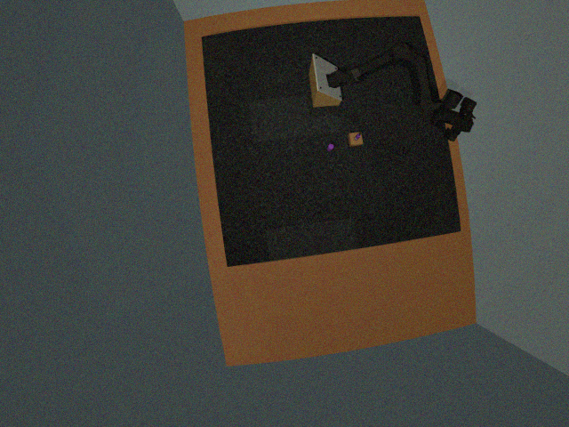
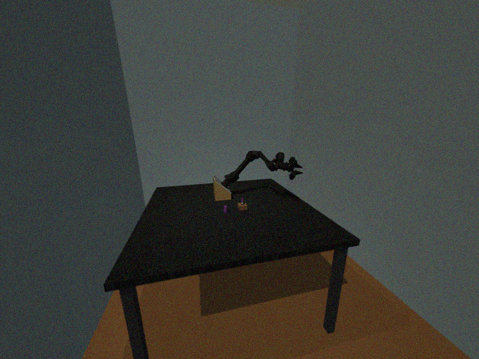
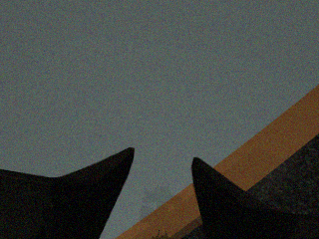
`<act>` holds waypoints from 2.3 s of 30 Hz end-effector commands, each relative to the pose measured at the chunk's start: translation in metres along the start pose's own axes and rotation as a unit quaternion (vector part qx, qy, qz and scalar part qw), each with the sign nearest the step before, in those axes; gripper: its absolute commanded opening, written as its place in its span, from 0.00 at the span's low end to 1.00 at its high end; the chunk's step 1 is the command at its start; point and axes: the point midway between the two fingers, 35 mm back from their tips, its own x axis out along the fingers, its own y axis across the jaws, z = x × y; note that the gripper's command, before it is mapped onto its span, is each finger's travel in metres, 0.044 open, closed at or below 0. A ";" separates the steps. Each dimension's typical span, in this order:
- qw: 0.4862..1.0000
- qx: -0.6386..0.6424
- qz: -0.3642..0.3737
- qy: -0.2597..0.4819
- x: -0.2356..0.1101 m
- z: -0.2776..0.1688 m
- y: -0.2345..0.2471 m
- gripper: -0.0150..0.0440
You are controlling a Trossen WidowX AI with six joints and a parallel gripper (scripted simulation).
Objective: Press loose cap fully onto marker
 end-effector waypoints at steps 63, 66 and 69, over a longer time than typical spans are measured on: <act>0.743 -0.225 -0.266 0.571 -0.527 -0.139 -0.261 0.66; 0.743 -0.225 -0.266 0.571 -0.526 -0.138 -0.261 0.66; 0.743 -0.225 -0.266 0.571 -0.526 -0.138 -0.261 0.66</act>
